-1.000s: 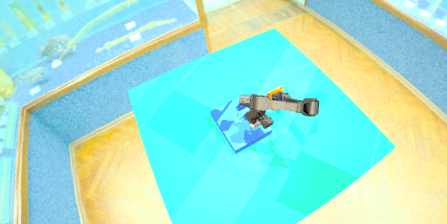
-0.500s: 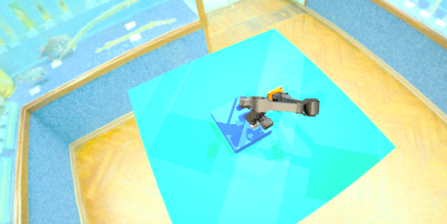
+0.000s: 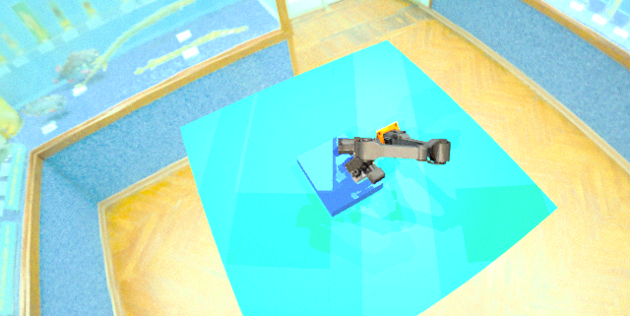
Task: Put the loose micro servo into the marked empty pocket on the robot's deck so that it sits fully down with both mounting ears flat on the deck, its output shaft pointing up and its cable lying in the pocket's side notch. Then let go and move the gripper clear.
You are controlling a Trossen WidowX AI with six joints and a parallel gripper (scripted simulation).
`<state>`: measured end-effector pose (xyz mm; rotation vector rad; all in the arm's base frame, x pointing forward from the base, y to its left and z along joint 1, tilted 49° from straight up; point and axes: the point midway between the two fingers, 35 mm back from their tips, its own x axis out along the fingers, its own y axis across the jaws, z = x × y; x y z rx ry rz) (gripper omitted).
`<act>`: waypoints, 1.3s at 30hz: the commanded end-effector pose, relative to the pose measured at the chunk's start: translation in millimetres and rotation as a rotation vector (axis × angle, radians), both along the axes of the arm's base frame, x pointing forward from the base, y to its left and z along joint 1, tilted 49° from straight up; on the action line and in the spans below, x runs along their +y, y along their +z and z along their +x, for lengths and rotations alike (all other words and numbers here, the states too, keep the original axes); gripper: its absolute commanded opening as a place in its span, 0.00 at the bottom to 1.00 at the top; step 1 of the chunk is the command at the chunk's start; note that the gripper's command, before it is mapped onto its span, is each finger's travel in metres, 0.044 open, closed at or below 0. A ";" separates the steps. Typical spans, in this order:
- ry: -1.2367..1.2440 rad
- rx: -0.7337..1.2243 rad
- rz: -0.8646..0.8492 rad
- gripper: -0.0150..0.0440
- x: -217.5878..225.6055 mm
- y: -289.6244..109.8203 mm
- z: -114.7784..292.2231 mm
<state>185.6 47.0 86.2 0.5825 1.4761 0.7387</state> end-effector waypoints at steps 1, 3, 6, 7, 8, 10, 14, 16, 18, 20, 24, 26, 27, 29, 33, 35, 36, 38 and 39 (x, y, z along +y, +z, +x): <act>-0.003 0.000 0.002 0.52 -0.1 0.0 0.0; -0.003 0.000 0.002 0.57 -0.1 -0.1 -0.1; -0.003 0.000 0.001 0.57 -4.7 3.7 0.5; -0.003 0.000 0.000 0.57 -8.6 7.0 1.0; -0.003 0.000 -0.001 0.57 -13.5 11.3 1.2; -0.003 0.001 0.000 0.57 -24.4 21.8 0.4; -0.003 0.001 0.001 0.57 -26.1 23.3 1.8; -0.003 0.001 0.001 0.57 -25.9 23.5 2.2; -0.009 0.001 0.003 0.62 -23.6 22.0 3.5; -0.012 -0.001 0.001 0.71 -26.5 25.6 10.8; -0.027 -0.009 -0.007 0.88 -38.2 39.7 40.5; -0.035 -0.014 -0.012 0.97 -44.7 47.5 57.8; -0.040 -0.017 -0.014 1.00 -48.0 51.2 66.4; -0.049 -0.021 -0.019 1.00 -54.0 58.4 83.2; -0.062 -0.030 -0.025 1.00 -63.3 69.4 109.6; -0.063 -0.031 -0.025 1.00 -63.8 70.0 110.9; -0.063 -0.031 -0.025 1.00 -63.8 70.0 110.9; -0.063 -0.031 -0.025 1.00 -63.8 70.0 110.9; -0.063 -0.031 -0.025 1.00 -63.8 70.0 110.9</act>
